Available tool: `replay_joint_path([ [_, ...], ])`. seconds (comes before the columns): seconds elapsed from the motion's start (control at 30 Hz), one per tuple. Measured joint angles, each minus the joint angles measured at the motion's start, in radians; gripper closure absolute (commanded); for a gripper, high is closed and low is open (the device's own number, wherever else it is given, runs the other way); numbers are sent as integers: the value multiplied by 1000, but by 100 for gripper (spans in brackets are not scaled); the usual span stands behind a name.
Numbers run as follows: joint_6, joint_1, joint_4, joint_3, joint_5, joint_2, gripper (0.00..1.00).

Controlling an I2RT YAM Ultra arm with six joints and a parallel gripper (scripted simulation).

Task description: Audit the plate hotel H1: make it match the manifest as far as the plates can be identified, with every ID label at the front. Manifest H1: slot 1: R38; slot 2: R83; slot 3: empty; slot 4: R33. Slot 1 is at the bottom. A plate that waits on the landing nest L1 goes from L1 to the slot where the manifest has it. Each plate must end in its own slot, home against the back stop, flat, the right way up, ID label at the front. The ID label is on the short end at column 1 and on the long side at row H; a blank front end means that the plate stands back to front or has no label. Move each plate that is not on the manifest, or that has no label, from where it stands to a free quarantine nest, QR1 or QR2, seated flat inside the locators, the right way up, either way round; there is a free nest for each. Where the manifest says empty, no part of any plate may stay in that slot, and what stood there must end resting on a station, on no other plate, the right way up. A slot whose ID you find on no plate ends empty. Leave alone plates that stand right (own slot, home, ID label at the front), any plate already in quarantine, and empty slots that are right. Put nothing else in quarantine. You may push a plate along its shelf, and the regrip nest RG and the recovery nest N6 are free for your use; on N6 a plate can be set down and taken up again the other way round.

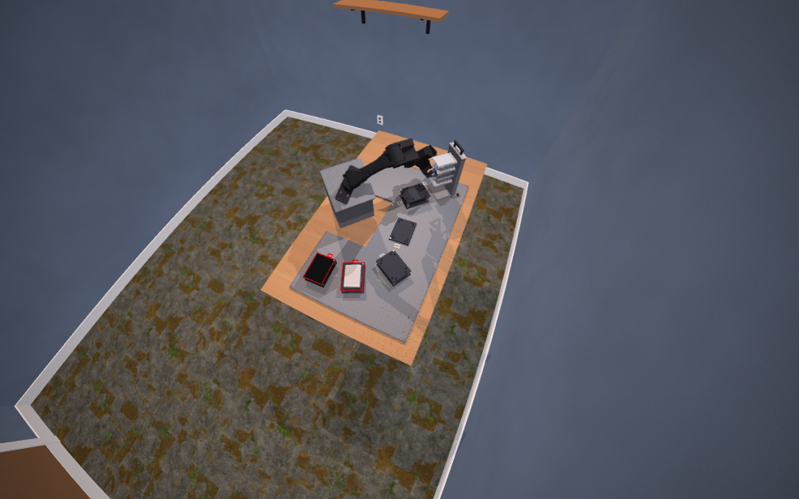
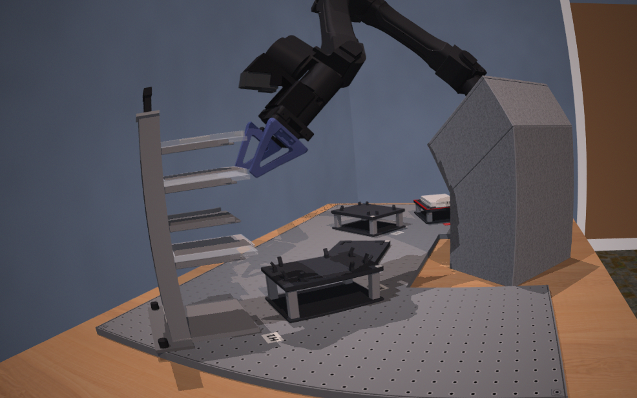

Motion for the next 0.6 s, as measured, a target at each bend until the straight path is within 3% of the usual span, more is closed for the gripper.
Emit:
replay_joint_path([
  [0.6,-2,-4,-56,99,-3,41,0],
])
